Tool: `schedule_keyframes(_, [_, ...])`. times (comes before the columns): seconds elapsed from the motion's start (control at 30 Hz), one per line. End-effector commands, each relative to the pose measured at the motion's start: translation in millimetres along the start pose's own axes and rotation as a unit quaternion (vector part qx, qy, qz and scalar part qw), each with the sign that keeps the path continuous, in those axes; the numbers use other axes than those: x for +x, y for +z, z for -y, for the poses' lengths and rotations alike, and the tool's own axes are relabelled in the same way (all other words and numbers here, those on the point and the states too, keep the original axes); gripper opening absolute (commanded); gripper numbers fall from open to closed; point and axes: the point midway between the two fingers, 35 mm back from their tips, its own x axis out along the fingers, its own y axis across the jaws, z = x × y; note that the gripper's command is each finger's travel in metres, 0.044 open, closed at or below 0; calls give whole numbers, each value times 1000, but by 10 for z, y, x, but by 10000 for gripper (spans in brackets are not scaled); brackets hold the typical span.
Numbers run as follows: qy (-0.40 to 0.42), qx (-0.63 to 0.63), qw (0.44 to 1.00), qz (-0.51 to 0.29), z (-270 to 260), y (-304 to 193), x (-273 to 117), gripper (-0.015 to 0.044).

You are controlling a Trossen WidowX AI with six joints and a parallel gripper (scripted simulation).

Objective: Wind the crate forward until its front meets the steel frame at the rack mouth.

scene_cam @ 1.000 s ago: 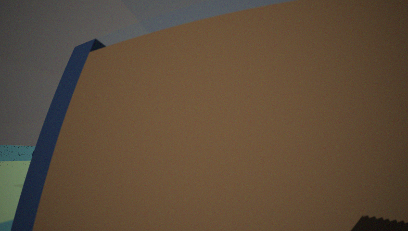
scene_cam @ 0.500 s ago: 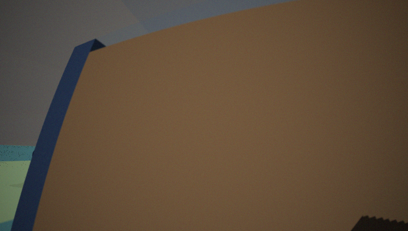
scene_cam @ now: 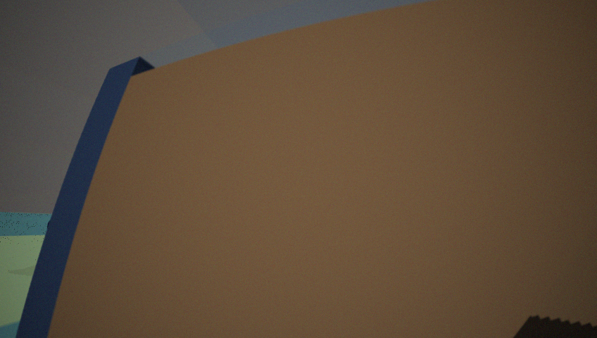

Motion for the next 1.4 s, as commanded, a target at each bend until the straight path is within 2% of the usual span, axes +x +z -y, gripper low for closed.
schedule_keyframes(0.0, [0,1,1000,0,-1,-2,-2,100])
schedule_keyframes(0.47, [0,1,1000,0,-1,-2,-2,0])
schedule_keyframes(0.63, [0,1,1000,0,6,3,-28,0])
schedule_keyframes(0.77, [5,2,1000,6,69,56,-388,0])
schedule_keyframes(0.9, [8,2,1000,7,81,71,-1024,0])
schedule_keyframes(1.07, [6,0,1000,3,21,17,-1476,0])
schedule_keyframes(1.37, [5,-1,1000,2,8,3,-1543,0])
